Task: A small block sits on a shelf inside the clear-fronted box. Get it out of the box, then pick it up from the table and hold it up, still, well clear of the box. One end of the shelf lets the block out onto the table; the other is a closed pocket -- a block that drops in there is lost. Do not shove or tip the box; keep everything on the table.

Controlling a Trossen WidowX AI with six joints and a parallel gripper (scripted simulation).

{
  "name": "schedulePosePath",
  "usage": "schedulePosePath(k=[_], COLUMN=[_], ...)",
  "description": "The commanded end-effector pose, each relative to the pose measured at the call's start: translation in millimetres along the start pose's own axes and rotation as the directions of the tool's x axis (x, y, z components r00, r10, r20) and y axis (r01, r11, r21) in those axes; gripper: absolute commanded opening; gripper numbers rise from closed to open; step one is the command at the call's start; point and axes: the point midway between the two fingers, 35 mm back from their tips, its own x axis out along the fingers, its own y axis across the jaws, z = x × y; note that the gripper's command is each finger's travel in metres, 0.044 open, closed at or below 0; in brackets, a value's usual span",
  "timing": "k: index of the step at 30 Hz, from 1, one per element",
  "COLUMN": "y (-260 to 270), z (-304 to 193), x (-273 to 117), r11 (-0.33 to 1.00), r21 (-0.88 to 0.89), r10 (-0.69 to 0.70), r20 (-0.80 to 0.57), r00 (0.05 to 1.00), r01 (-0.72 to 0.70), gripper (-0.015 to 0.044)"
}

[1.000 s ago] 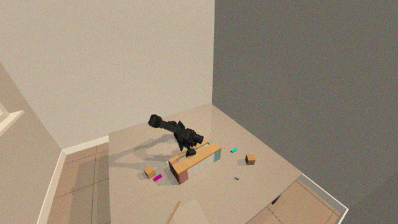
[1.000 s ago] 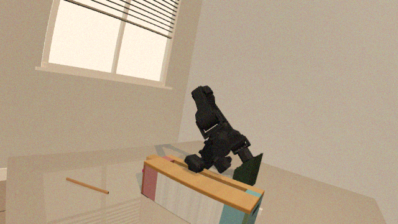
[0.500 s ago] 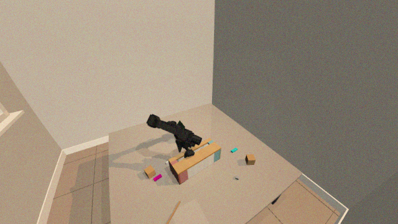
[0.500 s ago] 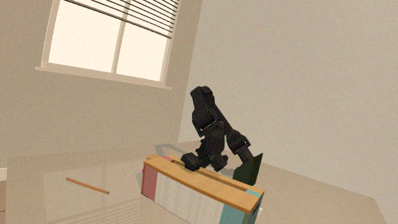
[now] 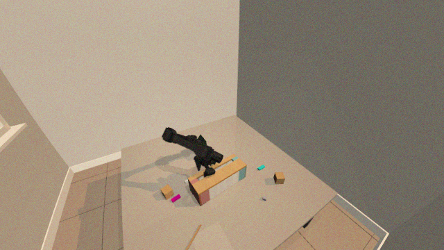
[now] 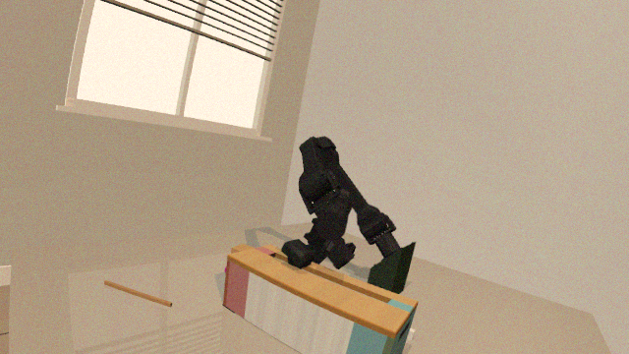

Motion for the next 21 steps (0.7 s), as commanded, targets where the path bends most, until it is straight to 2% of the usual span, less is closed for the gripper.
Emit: schedulePosePath(k=[1,21], y=[-0.8,-0.7], z=[-6.1,-24.8], x=[2.9,9.3], r11=[1.000,1.000], r21=[0.013,0.013], r10=[-0.001,-0.001], r20=[-0.007,-0.007], r00=[1.000,1.000], r01=[0.001,0.001], gripper=[0.0400,0.0400])
